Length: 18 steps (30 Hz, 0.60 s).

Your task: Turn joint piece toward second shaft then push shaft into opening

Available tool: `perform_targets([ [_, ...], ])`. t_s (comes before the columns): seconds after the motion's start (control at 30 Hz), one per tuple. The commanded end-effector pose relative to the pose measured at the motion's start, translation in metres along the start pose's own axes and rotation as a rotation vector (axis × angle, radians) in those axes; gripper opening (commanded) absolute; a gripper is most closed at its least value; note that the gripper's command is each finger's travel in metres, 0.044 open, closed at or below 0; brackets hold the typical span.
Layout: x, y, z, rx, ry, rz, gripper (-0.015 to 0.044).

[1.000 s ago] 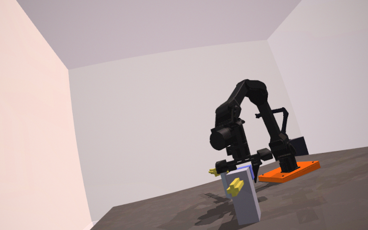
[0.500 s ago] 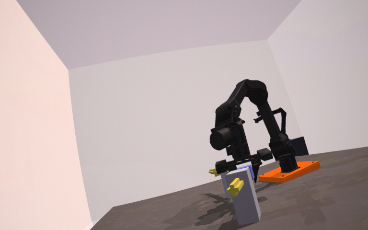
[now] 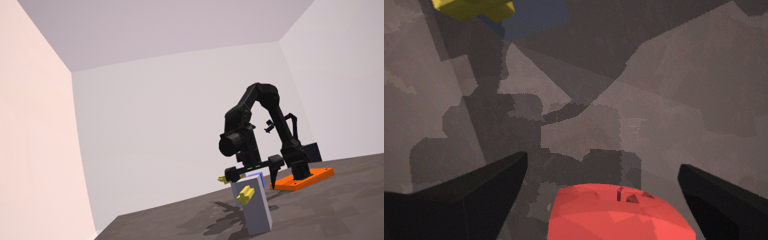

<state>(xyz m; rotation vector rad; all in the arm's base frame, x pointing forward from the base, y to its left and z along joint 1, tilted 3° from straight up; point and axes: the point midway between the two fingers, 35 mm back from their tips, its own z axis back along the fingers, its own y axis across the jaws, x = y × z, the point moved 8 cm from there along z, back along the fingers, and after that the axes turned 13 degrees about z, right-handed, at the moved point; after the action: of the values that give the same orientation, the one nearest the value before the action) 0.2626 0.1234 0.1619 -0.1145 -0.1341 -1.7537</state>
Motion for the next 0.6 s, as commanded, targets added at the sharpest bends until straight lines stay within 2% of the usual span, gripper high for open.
perform_targets([
  [0.0,0.0,0.0,0.0,0.0,0.0,0.0,0.044],
  [0.27,0.002,0.0,0.001,0.001,0.022,-0.002,0.044],
  [0.57,0.031,-0.006,0.013,0.055,0.31,-0.012,0.044],
])
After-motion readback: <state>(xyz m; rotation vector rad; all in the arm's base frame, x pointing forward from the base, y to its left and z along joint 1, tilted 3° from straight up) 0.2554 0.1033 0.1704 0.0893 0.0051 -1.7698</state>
